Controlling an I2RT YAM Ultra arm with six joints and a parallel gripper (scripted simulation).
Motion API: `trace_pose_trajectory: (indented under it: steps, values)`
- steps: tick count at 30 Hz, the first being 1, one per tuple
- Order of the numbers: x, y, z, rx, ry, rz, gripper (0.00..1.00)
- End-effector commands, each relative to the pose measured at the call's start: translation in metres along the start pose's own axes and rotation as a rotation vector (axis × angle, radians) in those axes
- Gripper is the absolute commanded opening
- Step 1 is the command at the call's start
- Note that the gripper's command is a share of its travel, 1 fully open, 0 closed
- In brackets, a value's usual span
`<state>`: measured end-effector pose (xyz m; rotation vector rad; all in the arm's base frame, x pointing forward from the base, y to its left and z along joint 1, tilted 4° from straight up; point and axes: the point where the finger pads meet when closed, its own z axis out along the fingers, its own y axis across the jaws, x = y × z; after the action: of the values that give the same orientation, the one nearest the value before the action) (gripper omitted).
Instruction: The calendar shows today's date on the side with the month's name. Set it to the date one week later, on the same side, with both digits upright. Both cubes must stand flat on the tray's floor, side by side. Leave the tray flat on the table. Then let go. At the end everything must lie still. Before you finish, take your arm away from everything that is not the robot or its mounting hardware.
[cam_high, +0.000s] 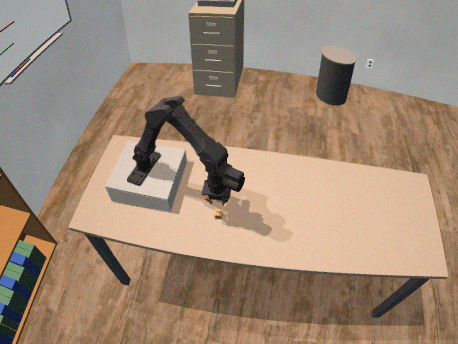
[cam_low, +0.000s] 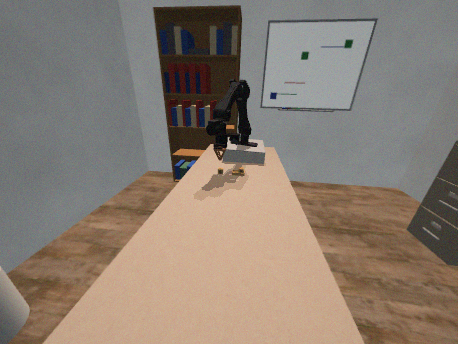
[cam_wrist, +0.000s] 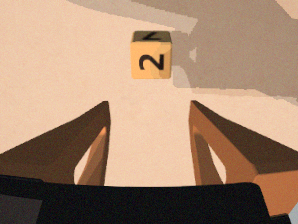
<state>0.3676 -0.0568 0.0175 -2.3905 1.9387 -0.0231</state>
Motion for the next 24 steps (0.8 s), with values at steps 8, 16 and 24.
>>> trace_pose_trajectory:
  steps: [8, 16, 24]
  values:
    - [-0.0001, -0.0029, -0.0042, 0.014, -0.002, -0.001, 0.45]
    - [-0.0001, -0.0030, -0.0019, 0.014, -0.002, -0.001, 0.45]
    - [-0.0001, -0.0031, 0.0030, 0.014, -0.002, -0.001, 0.45]
